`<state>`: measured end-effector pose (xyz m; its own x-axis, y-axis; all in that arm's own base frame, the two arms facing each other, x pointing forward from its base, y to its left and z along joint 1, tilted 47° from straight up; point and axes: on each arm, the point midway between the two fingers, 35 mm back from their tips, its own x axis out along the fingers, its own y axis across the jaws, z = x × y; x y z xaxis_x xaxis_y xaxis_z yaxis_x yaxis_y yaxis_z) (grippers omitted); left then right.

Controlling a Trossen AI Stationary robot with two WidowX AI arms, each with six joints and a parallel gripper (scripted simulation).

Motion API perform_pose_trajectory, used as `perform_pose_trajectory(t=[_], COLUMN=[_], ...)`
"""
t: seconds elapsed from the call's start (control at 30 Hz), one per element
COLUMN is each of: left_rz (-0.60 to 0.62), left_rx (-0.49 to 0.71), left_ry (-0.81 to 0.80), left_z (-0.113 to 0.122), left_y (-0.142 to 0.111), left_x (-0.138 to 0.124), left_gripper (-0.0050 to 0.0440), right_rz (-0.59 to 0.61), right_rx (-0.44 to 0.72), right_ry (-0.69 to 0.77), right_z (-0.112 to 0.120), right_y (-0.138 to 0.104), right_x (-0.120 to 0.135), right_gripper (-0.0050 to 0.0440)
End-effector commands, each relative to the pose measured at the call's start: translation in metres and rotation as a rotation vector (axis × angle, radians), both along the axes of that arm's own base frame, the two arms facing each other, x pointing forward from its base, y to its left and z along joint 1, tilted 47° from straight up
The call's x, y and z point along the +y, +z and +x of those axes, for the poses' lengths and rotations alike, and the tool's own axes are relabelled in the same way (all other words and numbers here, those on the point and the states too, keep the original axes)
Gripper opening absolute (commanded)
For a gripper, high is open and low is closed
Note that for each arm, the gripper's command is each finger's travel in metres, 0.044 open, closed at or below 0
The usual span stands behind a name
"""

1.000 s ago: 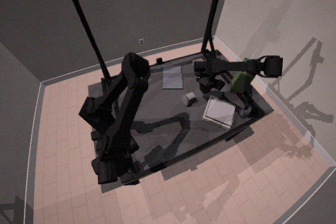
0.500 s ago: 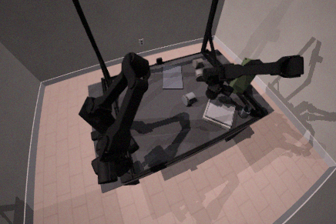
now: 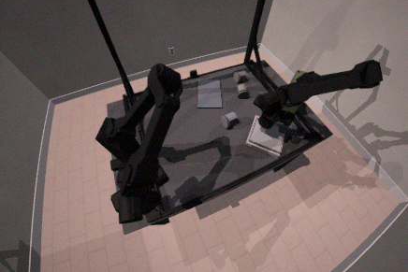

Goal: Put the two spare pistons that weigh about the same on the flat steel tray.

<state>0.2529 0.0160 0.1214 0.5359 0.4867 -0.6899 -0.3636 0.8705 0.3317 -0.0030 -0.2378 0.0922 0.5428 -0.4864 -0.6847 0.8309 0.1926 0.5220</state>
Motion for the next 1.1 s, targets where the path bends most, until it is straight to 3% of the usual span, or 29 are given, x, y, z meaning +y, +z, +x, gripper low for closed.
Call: perform_pose_trajectory(t=[0.0,0.4,1.07], left_rz=[-0.004,-0.034,-0.336], left_rx=[-0.019,-0.045,-0.203], left_ry=[-0.002,0.037,0.375], left_z=[-0.002,-0.011,-0.012], left_y=[0.019,0.041,0.041], left_x=[0.012,0.041,0.043], left_gripper=[0.0158,0.0158,0.0158], right_rz=[-0.002,-0.002,-0.002], right_rx=[-0.004,-0.004,-0.004], right_ry=[0.003,0.003,0.003], right_z=[0.001,0.001,0.001], right_y=[0.0,0.0,0.0], right_x=[0.0,0.0,0.0], right_gripper=[0.044,0.044,0.044])
